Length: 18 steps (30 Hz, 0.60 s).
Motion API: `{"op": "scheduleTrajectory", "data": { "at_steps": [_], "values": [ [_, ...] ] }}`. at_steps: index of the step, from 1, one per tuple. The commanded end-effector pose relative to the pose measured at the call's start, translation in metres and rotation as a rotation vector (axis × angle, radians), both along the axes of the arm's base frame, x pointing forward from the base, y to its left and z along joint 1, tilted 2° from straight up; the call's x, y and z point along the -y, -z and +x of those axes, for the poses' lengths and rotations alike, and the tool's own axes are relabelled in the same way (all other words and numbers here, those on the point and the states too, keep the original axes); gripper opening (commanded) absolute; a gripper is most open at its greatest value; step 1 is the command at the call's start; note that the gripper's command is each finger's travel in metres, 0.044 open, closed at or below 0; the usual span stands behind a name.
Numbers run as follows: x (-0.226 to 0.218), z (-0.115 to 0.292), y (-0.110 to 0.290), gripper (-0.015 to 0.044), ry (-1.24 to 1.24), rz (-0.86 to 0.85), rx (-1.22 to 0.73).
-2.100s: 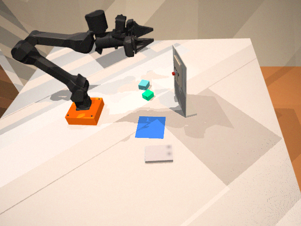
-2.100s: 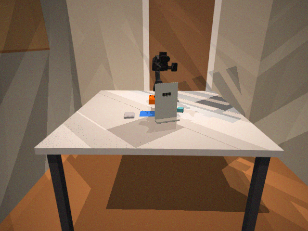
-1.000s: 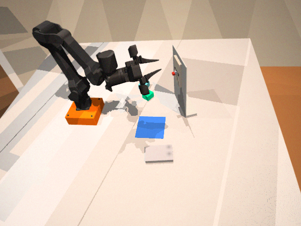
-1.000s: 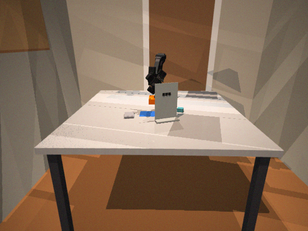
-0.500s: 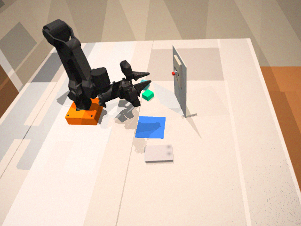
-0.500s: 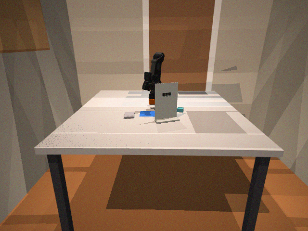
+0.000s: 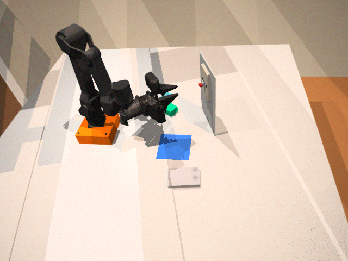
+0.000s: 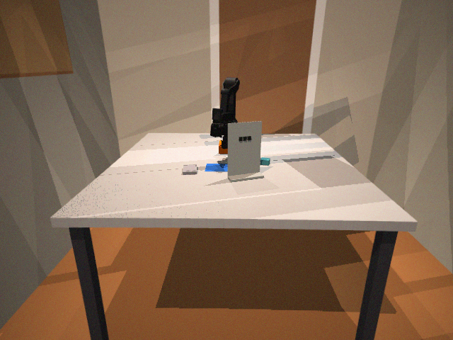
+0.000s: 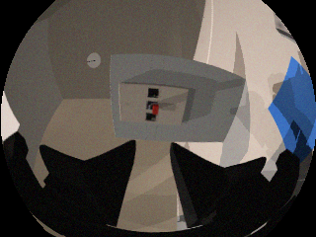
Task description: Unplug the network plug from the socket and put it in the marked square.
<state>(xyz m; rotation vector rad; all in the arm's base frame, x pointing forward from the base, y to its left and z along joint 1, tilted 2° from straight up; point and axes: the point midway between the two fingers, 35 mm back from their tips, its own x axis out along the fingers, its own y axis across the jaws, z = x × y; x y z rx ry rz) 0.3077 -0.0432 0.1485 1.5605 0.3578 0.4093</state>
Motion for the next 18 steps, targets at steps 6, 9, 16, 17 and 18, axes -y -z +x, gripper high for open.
{"op": "scheduleTrajectory", "data": {
  "at_steps": [6,9,16,17,18],
  "values": [
    [-0.009,0.03,-0.002,0.0156,0.002,-0.001,0.003],
    [-0.009,0.034,-0.002,0.0156,0.002,-0.001,0.004],
    [-0.011,0.045,-0.003,0.0156,0.002,-0.001,0.005],
    [-0.011,0.047,-0.003,0.0156,0.002,-0.001,0.005],
    [-0.011,0.048,-0.003,0.0156,0.002,-0.001,0.005]
  ]
}}
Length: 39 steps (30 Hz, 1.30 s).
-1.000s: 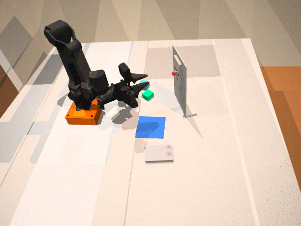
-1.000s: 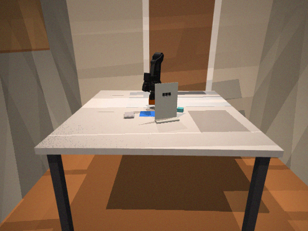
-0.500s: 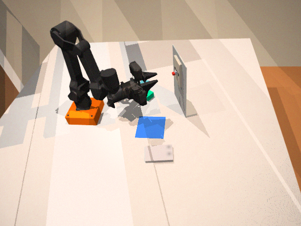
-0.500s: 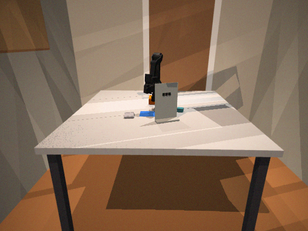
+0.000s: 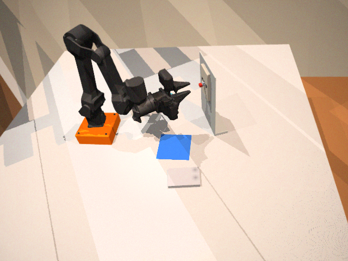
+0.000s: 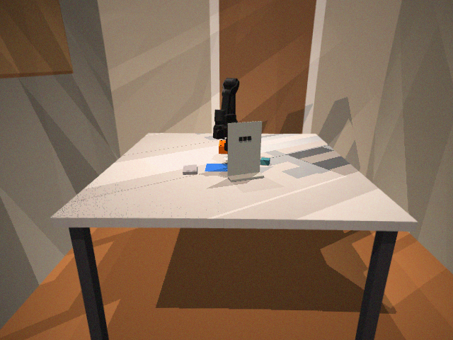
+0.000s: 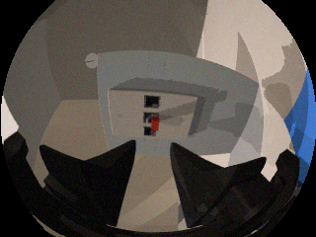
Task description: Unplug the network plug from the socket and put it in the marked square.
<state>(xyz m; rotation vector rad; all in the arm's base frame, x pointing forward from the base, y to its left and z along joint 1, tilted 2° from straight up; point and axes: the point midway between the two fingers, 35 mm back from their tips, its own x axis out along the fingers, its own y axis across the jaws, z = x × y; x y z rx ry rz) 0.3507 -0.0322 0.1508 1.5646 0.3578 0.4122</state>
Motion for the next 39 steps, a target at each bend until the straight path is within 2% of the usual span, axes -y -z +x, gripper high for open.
{"op": "scheduleTrajectory", "data": {
  "at_steps": [1,27,39],
  "values": [
    [0.0,0.007,-0.001,0.0156,0.003,-0.006,0.005],
    [-0.011,0.045,-0.003,0.0156,0.003,-0.005,0.008],
    [-0.011,0.045,-0.003,0.0076,0.003,-0.005,0.008]
  ]
}}
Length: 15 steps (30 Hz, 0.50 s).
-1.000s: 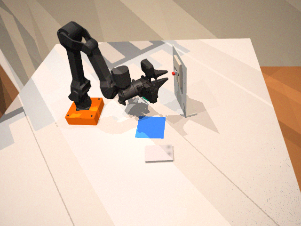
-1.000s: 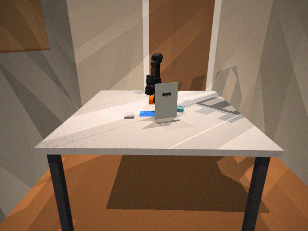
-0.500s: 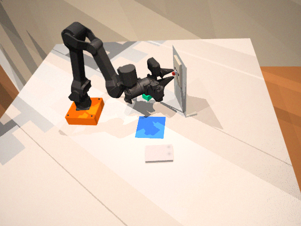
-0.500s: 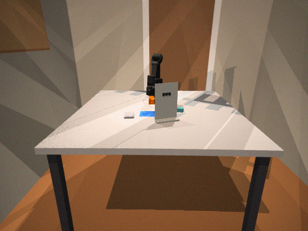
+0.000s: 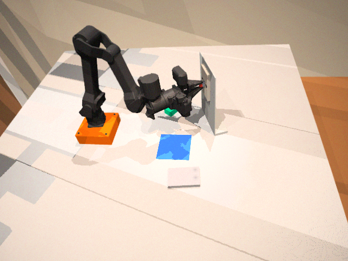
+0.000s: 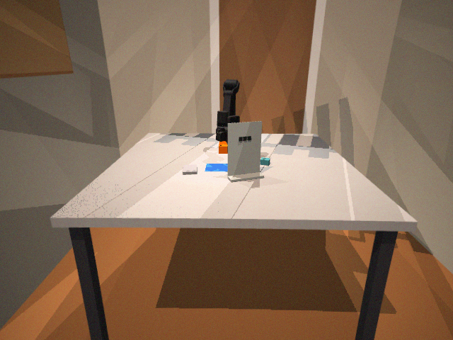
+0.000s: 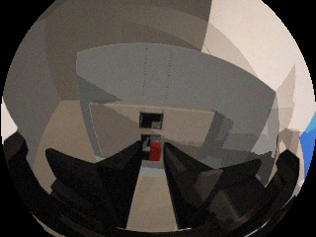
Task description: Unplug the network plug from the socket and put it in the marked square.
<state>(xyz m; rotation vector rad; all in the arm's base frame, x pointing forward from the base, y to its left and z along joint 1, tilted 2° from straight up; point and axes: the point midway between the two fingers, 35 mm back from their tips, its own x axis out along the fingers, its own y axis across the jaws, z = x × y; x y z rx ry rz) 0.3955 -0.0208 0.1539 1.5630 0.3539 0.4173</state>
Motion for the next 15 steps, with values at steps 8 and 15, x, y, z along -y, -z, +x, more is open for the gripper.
{"op": "scheduleTrajectory", "data": {
  "at_steps": [8,15],
  "values": [
    [0.0005,0.0005,0.0,0.0023,0.004,-0.005,0.002],
    [0.0005,0.0004,0.0,0.0,0.004,-0.005,0.002]
  ]
}}
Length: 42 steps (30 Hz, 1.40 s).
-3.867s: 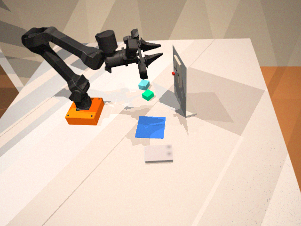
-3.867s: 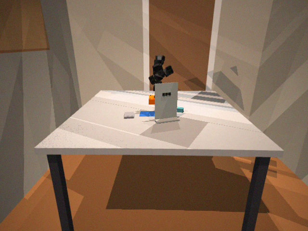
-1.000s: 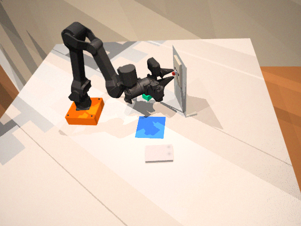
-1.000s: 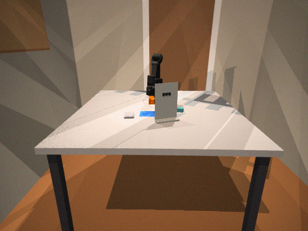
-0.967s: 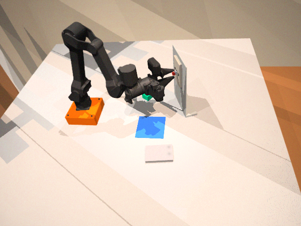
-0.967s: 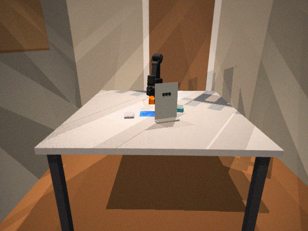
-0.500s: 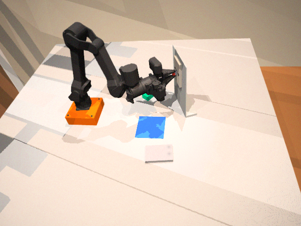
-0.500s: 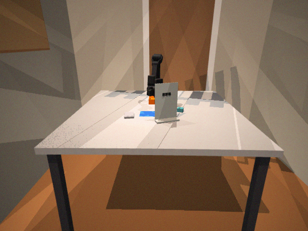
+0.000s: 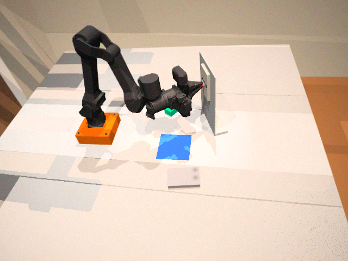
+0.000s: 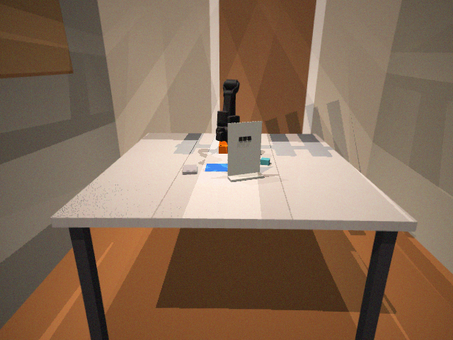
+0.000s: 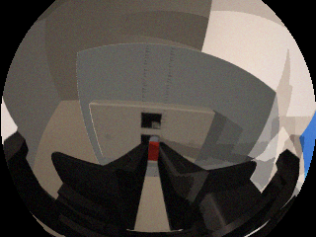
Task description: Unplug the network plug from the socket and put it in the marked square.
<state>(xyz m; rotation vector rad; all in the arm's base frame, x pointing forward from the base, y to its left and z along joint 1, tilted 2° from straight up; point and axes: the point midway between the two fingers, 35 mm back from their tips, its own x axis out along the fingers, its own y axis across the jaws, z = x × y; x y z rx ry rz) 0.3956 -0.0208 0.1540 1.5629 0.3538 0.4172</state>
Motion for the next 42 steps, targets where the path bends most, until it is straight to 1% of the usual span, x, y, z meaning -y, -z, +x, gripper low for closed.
{"op": "scheduleTrajectory", "data": {
  "at_steps": [1,42],
  "values": [
    [0.001,0.0,0.0,0.0,0.004,-0.005,0.002],
    [0.008,-0.027,0.002,0.0,0.004,-0.005,0.0]
  ]
}}
